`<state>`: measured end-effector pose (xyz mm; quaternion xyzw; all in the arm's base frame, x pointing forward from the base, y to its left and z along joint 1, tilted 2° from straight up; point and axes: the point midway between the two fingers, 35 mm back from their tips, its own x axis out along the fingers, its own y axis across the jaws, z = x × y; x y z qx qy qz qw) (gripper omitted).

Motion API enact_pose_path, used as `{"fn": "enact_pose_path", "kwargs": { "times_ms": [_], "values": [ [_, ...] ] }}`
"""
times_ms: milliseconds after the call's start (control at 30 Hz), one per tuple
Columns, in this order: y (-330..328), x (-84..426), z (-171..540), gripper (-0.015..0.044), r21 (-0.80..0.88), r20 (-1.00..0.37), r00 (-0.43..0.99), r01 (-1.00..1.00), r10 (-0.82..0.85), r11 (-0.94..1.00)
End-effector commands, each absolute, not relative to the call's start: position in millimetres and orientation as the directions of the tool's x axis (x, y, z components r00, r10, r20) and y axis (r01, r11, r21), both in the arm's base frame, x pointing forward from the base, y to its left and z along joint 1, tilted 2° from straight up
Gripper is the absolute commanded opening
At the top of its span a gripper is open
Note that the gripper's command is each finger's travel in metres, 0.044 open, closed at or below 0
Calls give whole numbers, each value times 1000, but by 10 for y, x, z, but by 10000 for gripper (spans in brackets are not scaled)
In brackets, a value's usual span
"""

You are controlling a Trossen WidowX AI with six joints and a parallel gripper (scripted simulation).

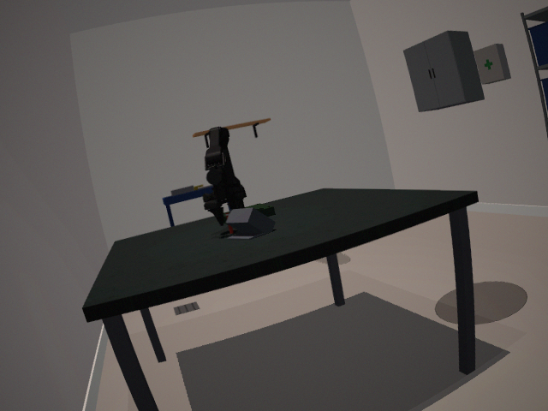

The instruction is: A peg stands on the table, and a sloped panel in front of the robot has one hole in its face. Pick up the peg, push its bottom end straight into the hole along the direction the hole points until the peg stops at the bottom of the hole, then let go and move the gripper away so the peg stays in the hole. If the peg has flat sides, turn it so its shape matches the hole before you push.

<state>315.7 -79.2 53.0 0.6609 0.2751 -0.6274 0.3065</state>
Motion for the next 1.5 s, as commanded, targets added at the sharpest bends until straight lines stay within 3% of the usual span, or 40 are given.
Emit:
{"fn": "enact_pose_path", "kwargs": {
  "times_ms": [0,33,533,767,1467],
  "values": [
    [-780,3136,490,440,49,-999,53,746,-14,-664],
    [-780,3136,490,440,49,-999,53,746,-14,-664],
    [-791,3153,522,46,58,-998,60,748,-20,-661],
    [-791,3153,522,0,58,-998,60,748,-20,-661],
    [-794,3139,1221,0,50,-998,54,746,-15,-664]
  ]
}}
